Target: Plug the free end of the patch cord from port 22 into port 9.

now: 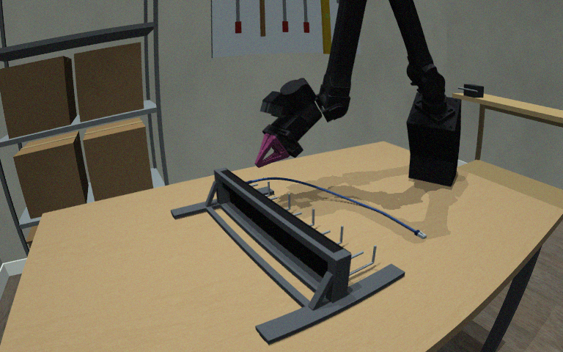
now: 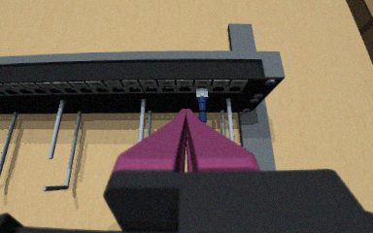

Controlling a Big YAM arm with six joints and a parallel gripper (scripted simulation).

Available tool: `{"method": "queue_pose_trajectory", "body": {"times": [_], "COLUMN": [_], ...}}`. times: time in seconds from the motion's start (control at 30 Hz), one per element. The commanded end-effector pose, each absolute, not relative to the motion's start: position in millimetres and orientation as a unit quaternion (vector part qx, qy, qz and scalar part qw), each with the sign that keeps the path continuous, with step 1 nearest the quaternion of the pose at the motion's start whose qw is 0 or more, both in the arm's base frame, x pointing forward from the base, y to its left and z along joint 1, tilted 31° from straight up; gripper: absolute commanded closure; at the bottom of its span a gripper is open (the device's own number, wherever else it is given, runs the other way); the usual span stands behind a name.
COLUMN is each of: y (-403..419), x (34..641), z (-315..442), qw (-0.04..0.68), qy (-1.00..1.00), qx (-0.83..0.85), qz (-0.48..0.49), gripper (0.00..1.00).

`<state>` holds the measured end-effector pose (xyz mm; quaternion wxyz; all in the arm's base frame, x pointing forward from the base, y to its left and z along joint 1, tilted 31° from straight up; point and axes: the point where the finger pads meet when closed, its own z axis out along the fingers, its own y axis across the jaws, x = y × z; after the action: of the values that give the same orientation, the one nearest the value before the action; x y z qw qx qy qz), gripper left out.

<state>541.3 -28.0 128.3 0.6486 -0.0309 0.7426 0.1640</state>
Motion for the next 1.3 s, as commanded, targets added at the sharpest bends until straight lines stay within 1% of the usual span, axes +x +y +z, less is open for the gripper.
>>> {"method": "queue_pose_trajectory", "body": {"times": [0.0, 0.73, 0.9, 1.07, 1.13, 1.27], "y": [-25, -28, -37, -49, -49, -59], "x": [543, 549, 530, 494, 494, 459], "z": [132, 146, 149, 152, 152, 155], "qw": [0.655, 0.668, 0.669, 0.67, 0.67, 0.669], "qy": [0.737, 0.726, 0.726, 0.726, 0.726, 0.727], "qx": [-0.039, -0.044, -0.041, -0.041, -0.041, -0.041], "qz": [0.161, 0.158, 0.153, 0.15, 0.15, 0.149], "gripper": [1.0, 1.0, 1.0, 1.0, 1.0, 1.0]}}
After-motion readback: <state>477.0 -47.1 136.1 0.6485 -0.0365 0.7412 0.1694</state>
